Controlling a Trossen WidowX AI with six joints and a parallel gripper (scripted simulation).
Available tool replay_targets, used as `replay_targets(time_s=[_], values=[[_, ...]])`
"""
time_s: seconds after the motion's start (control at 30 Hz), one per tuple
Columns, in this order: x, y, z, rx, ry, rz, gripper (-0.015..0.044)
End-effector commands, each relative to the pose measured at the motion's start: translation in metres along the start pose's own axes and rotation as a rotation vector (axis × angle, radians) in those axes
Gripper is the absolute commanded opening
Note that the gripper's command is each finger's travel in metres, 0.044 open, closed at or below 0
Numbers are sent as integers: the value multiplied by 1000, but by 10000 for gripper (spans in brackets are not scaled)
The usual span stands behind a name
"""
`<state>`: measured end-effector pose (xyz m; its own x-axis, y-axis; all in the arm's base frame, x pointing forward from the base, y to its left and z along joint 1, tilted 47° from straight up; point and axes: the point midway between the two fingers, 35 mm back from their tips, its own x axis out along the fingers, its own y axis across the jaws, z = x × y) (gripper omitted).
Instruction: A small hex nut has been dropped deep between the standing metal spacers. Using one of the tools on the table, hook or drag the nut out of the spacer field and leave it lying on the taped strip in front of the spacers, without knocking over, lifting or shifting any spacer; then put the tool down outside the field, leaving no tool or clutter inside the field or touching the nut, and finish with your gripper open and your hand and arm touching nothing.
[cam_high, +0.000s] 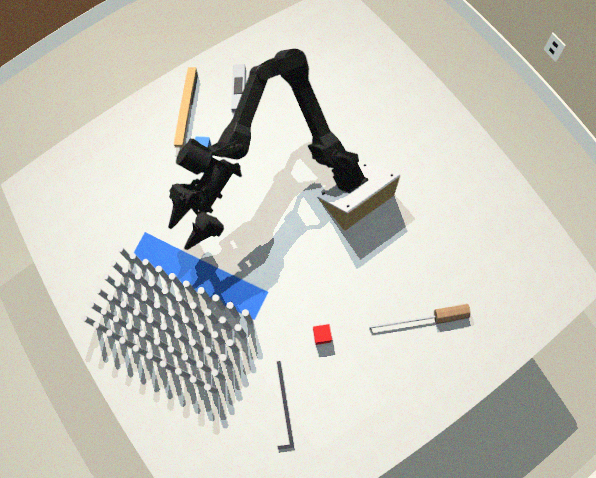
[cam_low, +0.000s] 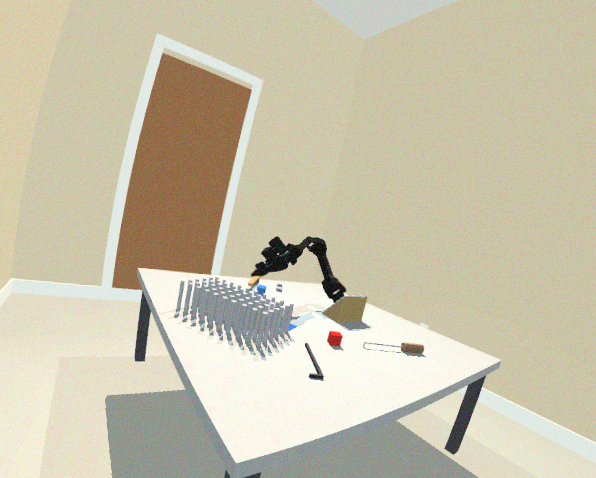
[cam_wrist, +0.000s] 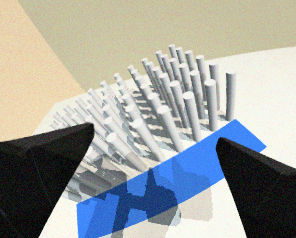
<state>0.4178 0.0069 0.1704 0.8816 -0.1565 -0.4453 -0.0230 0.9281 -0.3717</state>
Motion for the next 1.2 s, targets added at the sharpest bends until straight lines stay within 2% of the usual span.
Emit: replay_targets(time_s=[0.0,0.27,0.63,0.9,1.17], values=[[4,20,-1,17,20,47,440],[7,153,-20,116,191,318,440],[-25,300,-73,229,469,450,440],[-61,373,-122,255,629,449,440],[-133,452,-222,331,875,279,440]])
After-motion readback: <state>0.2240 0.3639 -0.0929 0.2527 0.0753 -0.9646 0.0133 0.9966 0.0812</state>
